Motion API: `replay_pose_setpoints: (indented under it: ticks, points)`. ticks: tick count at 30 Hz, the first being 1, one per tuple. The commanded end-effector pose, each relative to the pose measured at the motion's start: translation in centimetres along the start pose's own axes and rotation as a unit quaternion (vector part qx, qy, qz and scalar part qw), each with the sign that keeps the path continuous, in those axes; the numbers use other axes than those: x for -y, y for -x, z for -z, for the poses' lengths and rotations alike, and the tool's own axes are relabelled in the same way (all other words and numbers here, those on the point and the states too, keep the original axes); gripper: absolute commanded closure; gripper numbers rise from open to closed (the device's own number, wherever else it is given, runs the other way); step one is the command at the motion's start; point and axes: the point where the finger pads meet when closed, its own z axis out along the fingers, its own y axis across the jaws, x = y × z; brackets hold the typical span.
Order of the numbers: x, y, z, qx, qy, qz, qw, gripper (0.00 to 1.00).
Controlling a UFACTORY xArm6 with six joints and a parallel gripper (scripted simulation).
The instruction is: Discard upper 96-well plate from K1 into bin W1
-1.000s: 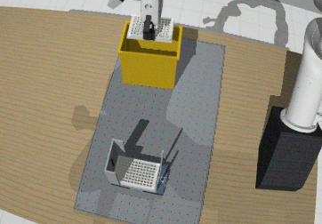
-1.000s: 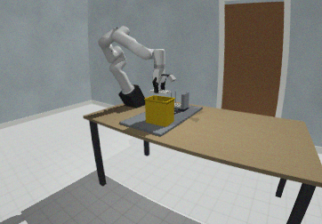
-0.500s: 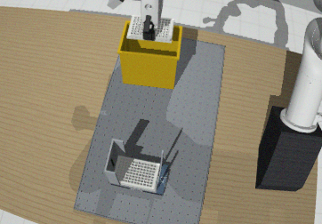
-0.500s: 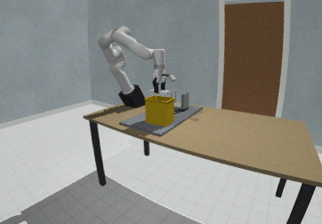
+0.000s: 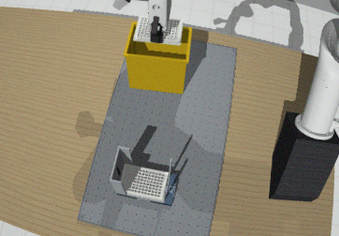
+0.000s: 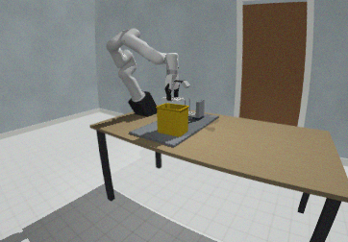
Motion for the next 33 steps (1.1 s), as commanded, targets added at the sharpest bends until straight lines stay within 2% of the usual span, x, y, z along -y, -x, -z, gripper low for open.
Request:
replay_pose_setpoints:
  ticks: [1,8,33]
  points:
    - [0.0,-0.1,-0.4,-0.001,0.000,0.000,1.000,1.00]
    - [0.0,-0.1,-1.6,-0.001,0.000,0.000,1.000,1.00]
    - [0.0,-0.1,-1.7,-0.001,0.000,0.000,1.000,1.00]
